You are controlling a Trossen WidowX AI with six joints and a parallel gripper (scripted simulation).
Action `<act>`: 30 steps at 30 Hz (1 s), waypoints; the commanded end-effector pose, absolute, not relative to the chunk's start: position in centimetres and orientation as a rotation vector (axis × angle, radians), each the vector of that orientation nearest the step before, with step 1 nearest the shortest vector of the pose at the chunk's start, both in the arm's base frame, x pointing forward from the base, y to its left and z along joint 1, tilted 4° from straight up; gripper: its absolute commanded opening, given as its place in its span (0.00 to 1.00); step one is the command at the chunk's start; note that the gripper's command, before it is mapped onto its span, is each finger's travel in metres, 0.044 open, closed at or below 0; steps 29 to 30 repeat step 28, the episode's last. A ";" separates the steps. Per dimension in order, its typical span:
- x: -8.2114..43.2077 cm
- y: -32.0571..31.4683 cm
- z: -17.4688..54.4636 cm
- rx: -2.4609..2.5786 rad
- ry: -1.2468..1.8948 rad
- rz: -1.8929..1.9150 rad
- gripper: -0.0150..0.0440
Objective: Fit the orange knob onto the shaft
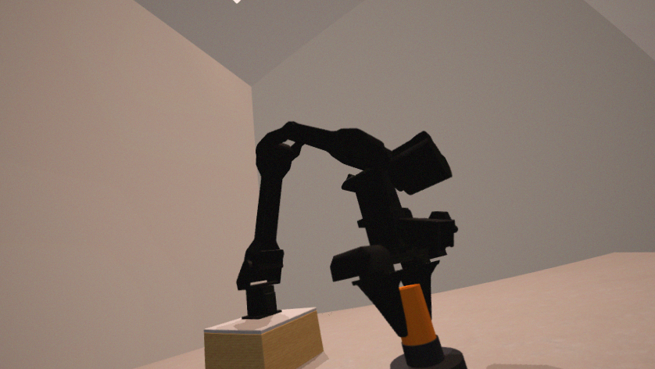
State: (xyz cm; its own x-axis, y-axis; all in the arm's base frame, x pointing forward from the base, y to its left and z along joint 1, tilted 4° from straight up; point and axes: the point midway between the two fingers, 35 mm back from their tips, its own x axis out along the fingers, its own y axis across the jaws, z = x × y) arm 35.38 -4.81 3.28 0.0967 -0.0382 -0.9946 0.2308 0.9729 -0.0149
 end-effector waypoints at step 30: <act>34.7 -4.5 12.7 0.159 1.462 -0.200 1.00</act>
